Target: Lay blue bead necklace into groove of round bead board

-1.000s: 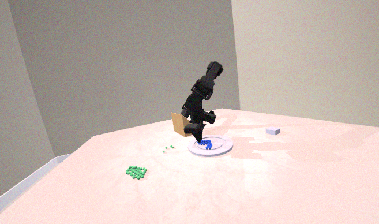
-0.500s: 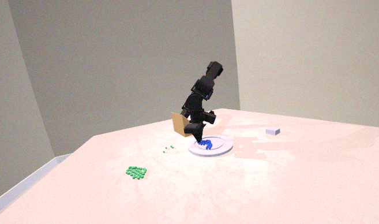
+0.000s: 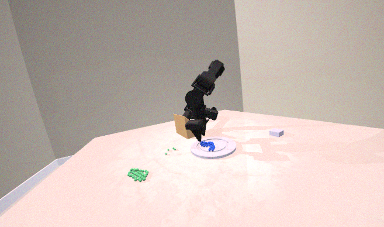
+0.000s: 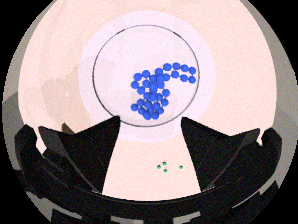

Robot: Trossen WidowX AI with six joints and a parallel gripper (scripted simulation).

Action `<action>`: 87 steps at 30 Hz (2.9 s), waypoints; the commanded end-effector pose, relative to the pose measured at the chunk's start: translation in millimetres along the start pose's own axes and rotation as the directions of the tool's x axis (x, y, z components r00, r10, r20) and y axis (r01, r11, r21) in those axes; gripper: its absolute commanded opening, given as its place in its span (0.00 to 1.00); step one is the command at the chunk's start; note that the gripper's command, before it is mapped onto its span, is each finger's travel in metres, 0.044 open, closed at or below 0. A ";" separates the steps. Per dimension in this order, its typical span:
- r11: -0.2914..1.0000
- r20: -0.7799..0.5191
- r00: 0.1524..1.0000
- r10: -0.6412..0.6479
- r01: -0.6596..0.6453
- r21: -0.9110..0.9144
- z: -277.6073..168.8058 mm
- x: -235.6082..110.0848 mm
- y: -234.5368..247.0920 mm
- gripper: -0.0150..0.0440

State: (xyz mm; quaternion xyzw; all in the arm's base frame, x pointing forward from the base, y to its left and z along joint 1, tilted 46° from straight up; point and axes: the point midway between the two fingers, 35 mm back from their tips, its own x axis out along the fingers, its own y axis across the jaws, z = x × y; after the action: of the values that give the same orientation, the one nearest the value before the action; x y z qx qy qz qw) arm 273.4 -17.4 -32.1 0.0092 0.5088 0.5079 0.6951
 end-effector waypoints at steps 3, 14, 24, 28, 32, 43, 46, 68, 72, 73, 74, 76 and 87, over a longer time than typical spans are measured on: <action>1.000 -0.003 1.000 -0.003 0.003 -0.004 0.2 -2.5 -0.7 1.00; 1.000 -0.003 1.000 -0.003 0.003 -0.004 0.2 -2.5 -0.7 1.00; 1.000 -0.003 1.000 -0.003 0.003 -0.004 0.2 -2.5 -0.7 1.00; 0.976 -0.003 1.000 -0.004 0.004 0.218 7.1 -4.4 -1.5 0.90; 0.834 -0.002 1.000 -0.004 0.004 0.551 18.7 -7.4 -2.3 0.90; 0.691 -0.002 1.000 -0.003 0.004 0.722 25.8 -7.9 -2.5 0.90; 0.691 -0.002 1.000 -0.003 0.003 0.722 25.9 2.0 -2.6 0.90; 0.692 -0.001 1.000 -0.004 0.004 0.722 26.1 25.5 -2.9 0.90; 0.692 -0.001 1.000 -0.002 0.002 0.722 26.0 30.8 -2.3 0.90; 0.692 -0.001 1.000 -0.002 0.002 0.722 25.9 31.0 -2.3 0.90; 0.695 -0.005 1.000 -0.004 0.007 0.719 26.1 28.7 -2.8 0.85; 0.695 -0.005 1.000 -0.004 0.007 0.719 26.1 28.7 -2.8 0.76; 0.695 -0.005 1.000 -0.004 0.007 0.719 26.1 28.7 -2.8 0.31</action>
State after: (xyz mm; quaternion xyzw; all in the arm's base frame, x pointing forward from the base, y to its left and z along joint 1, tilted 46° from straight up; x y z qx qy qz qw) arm 292.8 15.4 -41.4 0.2775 0.6681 0.2671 0.6366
